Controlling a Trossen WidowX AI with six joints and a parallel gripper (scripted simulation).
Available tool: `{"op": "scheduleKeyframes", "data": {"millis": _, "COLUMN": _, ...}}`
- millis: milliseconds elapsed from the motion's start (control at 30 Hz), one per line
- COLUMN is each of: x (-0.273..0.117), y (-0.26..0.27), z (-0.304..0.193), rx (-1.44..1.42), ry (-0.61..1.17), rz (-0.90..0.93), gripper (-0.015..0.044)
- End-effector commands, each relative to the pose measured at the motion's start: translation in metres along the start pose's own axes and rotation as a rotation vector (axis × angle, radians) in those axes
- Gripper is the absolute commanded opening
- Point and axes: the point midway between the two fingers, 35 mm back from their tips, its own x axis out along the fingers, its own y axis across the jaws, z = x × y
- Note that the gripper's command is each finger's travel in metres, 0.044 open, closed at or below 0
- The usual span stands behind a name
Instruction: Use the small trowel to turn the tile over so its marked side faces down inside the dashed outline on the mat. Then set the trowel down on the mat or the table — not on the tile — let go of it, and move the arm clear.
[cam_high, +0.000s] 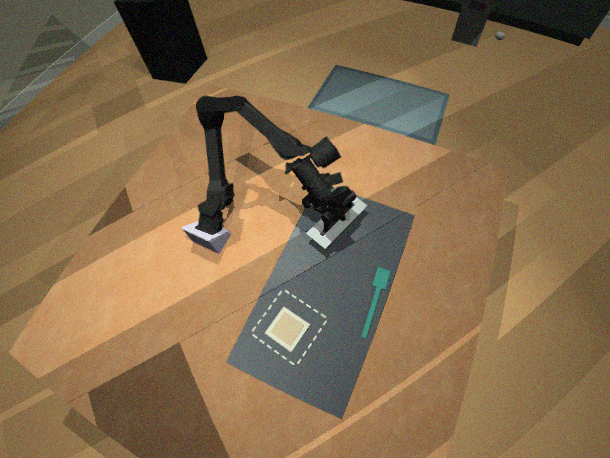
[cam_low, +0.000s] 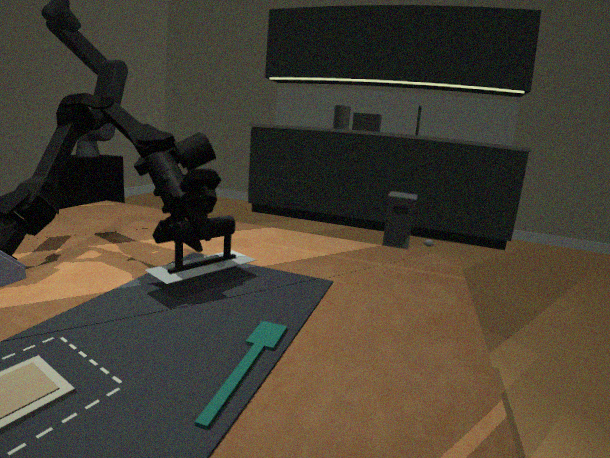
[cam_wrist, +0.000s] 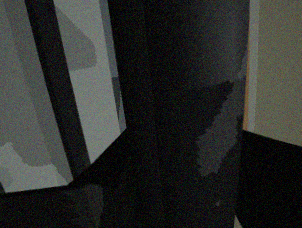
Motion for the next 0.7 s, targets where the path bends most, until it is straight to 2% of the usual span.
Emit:
{"op": "scheduleKeyframes", "data": {"millis": 0, "x": -0.009, "y": 0.002, "z": 0.01, "rx": 0.018, "ry": 0.0, "rz": -0.025, "gripper": 0.0}}
{"op": "scheduleKeyframes", "data": {"millis": 667, "x": 0.008, "y": 0.02, "z": 0.011, "rx": 0.021, "ry": -0.001, "rz": -0.024, "gripper": 0.0}}
